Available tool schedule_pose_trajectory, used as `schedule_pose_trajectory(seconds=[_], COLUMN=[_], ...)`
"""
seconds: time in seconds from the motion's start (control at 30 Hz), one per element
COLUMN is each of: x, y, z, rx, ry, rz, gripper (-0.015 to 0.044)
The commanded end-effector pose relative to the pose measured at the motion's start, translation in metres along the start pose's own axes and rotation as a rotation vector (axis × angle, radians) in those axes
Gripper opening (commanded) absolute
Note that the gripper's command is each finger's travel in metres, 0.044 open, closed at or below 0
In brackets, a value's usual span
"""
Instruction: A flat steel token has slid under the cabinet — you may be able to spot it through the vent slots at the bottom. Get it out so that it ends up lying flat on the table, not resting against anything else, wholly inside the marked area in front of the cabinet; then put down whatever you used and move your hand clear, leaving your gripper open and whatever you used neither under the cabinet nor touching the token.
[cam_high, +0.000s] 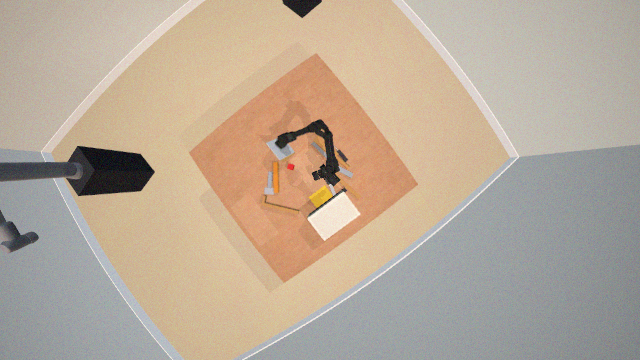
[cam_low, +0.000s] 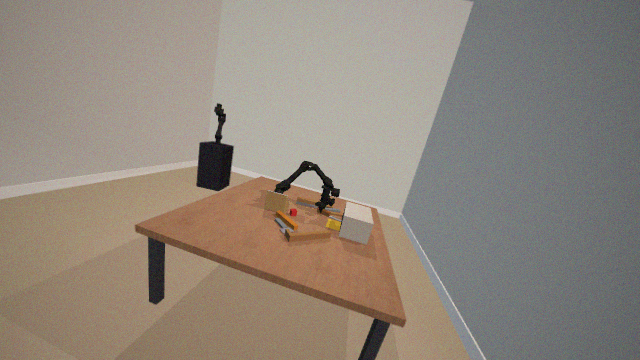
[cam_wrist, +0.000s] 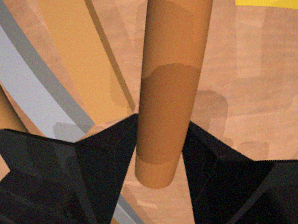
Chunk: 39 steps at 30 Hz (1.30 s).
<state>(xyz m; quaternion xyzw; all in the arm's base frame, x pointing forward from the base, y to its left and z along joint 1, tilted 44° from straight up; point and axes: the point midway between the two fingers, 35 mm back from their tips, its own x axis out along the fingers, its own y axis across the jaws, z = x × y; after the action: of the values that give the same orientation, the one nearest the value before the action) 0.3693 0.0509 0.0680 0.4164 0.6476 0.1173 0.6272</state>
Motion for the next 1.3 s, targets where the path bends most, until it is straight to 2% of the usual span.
schedule_pose_trajectory(seconds=[0.0,1.27], x=[0.000,-0.001], y=[0.001,0.004], z=[0.005,0.042], rx=[-0.006,-0.008], ry=[-0.002,-0.004], rz=[0.002,0.002], gripper=[0.0000,0.0000])
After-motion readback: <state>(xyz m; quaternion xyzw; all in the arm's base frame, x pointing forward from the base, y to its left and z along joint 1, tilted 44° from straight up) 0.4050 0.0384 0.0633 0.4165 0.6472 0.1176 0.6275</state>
